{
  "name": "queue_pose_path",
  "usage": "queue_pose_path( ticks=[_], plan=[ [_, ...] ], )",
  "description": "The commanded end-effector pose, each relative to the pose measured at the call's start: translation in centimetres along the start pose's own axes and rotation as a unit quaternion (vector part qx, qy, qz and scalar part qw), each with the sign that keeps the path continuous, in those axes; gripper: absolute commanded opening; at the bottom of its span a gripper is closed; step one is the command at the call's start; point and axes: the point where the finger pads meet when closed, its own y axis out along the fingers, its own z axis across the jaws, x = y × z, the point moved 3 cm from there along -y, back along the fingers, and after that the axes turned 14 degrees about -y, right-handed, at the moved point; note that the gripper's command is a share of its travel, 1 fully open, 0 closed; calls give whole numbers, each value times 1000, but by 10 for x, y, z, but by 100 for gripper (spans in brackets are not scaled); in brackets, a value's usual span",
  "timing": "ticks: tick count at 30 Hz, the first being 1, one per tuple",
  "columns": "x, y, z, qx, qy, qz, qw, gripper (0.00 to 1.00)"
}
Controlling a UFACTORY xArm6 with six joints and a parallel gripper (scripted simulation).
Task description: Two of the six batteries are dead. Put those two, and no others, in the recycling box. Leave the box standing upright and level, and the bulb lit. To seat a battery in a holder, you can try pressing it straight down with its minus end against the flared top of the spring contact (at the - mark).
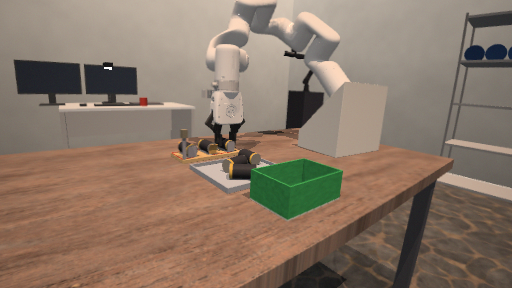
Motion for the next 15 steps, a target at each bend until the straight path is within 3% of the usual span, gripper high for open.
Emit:
queue_pose_path(
  ticks=[1,7,15],
  plan=[
    [-1,-1,-1,-2,0,0,1000,51],
    [-1,-5,-1,-2,0,0,1000,51],
    [-1,-26,-1,-2,0,0,1000,51]
  ],
)
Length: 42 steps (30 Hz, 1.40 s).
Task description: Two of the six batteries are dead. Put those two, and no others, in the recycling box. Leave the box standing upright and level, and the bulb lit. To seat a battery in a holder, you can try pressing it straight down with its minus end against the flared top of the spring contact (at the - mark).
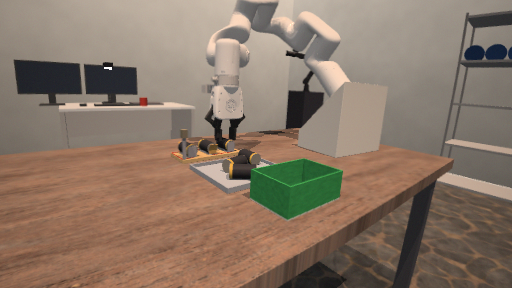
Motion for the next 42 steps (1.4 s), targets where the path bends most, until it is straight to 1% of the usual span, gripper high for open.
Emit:
queue_pose_path(
  ticks=[1,7,11,42],
  plan=[
    [0,-15,0,-1,0,0,1000,51],
    [0,-41,0,-1,0,0,1000,51],
    [0,-49,0,-1,0,0,1000,51],
    [0,-50,0,-1,0,0,1000,51]
  ],
)
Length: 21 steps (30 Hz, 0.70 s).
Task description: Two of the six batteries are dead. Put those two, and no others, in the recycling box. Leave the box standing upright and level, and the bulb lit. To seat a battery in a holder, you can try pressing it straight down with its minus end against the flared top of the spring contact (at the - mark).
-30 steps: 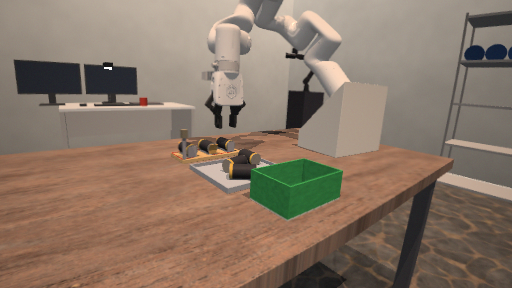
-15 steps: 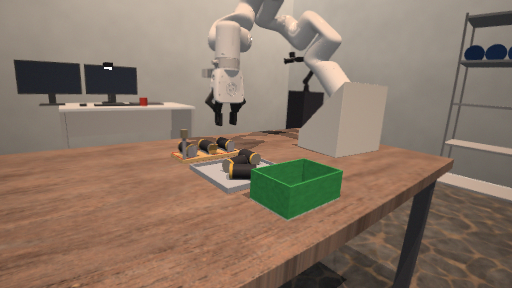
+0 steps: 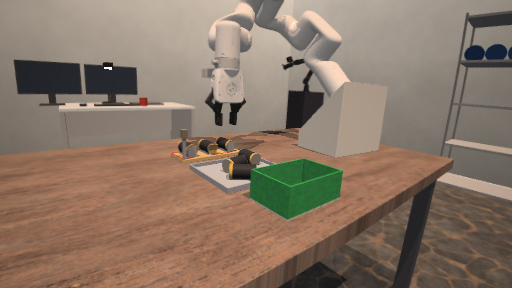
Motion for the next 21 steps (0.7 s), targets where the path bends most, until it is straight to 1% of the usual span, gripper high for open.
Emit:
queue_pose_path(
  ticks=[1,4,6,8,11,13,21],
  plan=[
    [-1,-1,-1,-2,0,0,1000,51],
    [-1,-2,-1,-2,0,0,1000,51],
    [-1,-11,-1,-2,0,0,1000,51],
    [-1,-11,-1,-2,0,0,1000,51],
    [-1,-40,-1,-2,0,0,1000,51],
    [-1,-50,-1,-2,0,0,1000,51],
    [0,-51,0,-2,0,0,1000,51]
  ],
)
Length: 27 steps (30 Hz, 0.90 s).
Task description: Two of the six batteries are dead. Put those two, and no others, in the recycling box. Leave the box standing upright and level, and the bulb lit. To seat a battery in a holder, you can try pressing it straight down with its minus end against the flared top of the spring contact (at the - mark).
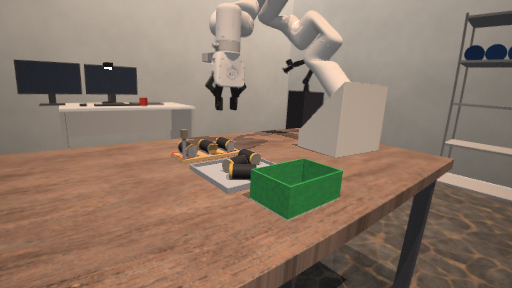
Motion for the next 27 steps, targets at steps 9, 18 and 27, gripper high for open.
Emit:
queue_pose_path(
  ticks=[9,18,27],
  plan=[
    [0,-3,0,-1,1,0,1000,51],
    [0,-3,0,-1,-4,0,1000,51],
    [0,-3,0,-1,-5,0,1000,51]
  ],
)
